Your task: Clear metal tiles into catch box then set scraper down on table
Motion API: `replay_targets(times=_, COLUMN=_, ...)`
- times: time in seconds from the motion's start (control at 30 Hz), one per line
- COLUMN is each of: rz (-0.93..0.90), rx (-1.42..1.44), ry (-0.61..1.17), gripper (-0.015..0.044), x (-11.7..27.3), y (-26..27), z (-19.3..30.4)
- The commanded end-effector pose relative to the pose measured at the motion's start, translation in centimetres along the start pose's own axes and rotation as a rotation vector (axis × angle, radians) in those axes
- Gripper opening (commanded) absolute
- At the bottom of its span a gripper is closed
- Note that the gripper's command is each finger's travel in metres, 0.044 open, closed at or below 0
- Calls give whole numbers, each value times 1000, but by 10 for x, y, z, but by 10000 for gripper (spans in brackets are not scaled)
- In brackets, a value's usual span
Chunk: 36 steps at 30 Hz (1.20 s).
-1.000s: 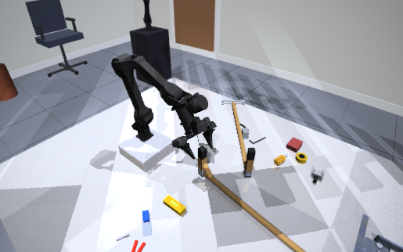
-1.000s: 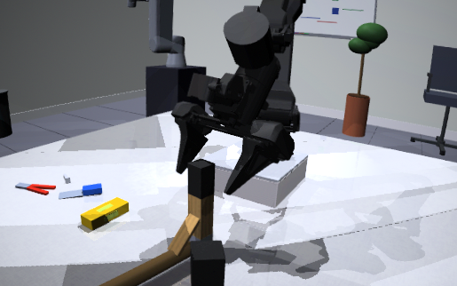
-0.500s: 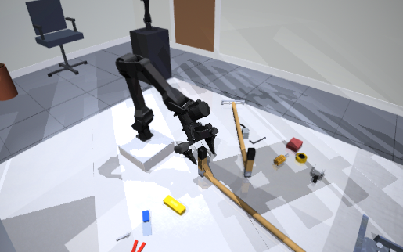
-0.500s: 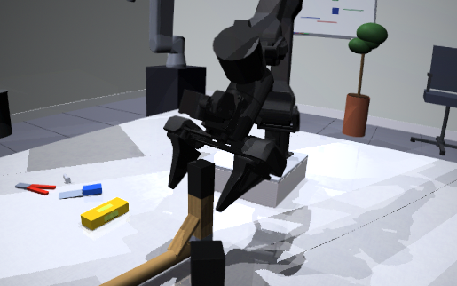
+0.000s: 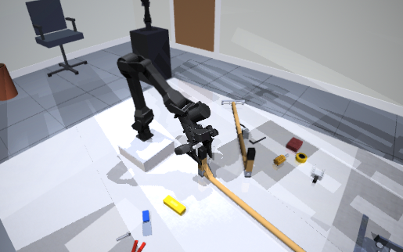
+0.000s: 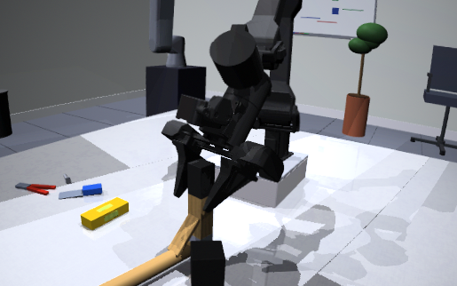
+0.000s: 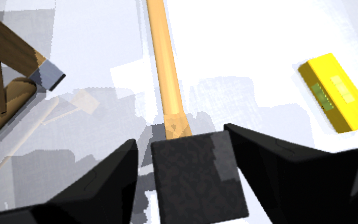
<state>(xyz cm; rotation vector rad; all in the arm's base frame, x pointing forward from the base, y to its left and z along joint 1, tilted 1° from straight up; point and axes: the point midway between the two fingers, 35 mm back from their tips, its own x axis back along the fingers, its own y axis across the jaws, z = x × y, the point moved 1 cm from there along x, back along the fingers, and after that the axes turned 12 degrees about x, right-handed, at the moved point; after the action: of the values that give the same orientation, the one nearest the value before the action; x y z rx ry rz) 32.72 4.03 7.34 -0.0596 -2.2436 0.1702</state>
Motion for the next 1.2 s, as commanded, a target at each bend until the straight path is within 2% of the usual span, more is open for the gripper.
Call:
replay_targets(times=0.0, rz=0, rx=0, ry=1, gripper=151, x=0, y=0, z=0)
replay_targets(times=0.1, rz=0, rx=0, ry=1, gripper=72, x=0, y=0, z=0)
replay_targets(times=0.3, rz=0, rx=0, ry=1, gripper=32, x=0, y=0, z=0)
replay_targets(times=0.37, rz=0, rx=0, ry=0, gripper=0, x=1, y=0, z=0)
replay_targets(times=1.17, rz=-26, rx=27, ry=-5, gripper=0, x=2, y=20, z=-6)
